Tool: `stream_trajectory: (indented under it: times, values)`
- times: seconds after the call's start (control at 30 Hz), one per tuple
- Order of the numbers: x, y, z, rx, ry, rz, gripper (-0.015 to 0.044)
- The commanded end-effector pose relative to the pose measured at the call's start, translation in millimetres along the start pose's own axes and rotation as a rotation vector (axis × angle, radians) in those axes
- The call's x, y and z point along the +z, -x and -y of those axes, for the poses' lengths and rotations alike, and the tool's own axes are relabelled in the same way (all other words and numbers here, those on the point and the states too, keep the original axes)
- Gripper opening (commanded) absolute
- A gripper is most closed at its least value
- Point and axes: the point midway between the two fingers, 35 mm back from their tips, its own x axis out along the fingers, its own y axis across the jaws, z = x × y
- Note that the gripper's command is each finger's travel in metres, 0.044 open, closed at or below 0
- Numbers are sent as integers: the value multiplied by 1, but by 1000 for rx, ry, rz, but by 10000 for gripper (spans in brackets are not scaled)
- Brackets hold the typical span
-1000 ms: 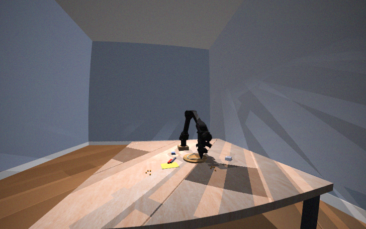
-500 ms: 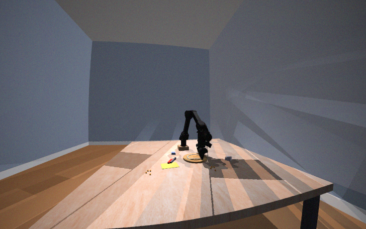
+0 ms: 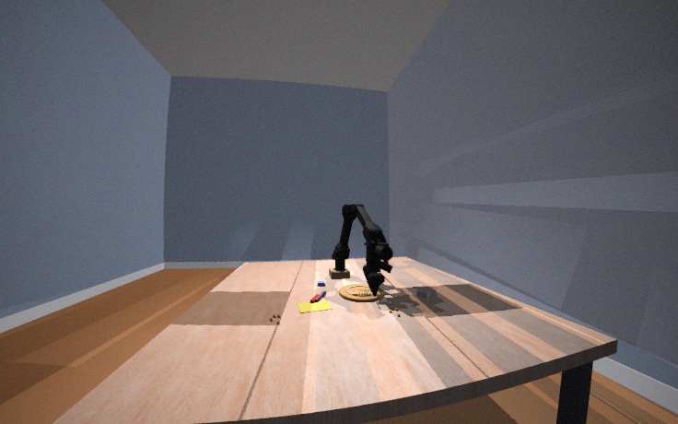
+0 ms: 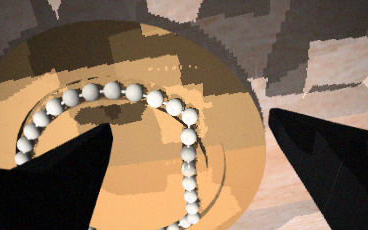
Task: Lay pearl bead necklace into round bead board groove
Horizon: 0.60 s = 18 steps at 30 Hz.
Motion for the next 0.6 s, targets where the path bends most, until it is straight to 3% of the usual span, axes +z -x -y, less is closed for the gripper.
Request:
stream_trajectory:
  times: [0.0, 0.1, 0.5, 0.57]
  values:
    - [0, 0, 0, 2, 4, 1, 440]
    - [0, 0, 0, 2, 4, 1, 440]
    - [-79, 30, -1, 2, -246, -5, 125]
    - [-84, 32, -1, 2, -262, -6, 120]
